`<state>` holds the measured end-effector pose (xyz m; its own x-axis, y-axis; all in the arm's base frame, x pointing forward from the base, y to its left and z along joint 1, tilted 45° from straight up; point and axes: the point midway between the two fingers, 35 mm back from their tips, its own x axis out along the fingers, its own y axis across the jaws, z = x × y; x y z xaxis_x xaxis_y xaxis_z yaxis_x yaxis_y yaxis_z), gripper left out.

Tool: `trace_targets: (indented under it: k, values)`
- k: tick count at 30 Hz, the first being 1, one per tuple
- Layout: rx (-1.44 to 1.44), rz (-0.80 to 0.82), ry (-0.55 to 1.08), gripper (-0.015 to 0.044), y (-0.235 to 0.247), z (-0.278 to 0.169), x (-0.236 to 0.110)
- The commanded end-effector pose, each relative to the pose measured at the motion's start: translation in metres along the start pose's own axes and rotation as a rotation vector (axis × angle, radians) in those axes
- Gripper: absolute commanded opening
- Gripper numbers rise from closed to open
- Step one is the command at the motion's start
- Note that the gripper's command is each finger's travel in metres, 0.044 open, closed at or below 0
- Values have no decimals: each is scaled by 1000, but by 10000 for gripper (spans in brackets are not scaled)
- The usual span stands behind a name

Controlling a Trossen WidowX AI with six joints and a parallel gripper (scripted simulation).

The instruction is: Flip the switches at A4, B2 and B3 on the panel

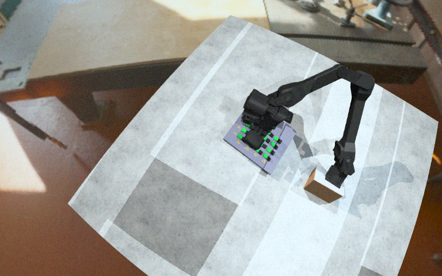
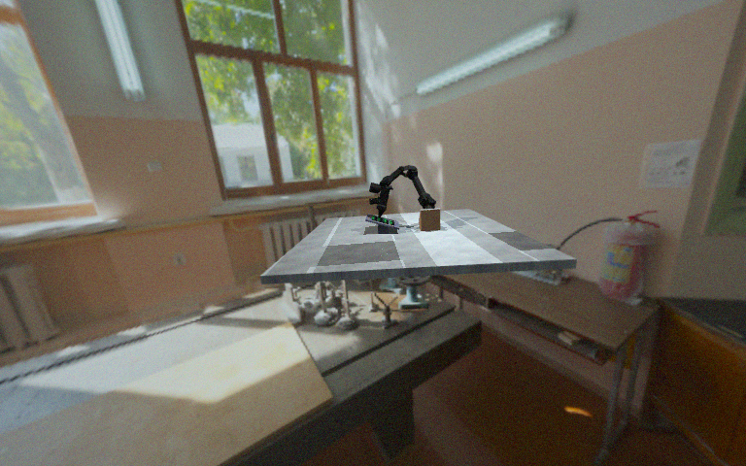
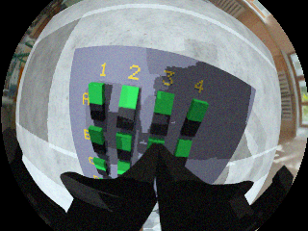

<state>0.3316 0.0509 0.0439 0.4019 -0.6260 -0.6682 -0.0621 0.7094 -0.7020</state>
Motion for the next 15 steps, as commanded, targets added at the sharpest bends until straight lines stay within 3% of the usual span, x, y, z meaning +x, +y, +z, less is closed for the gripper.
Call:
trace_targets:
  k: [1,15]
  values:
    - [-2,5,2,0,1,0,1]
    - [-2,4,2,0,1,0,3]
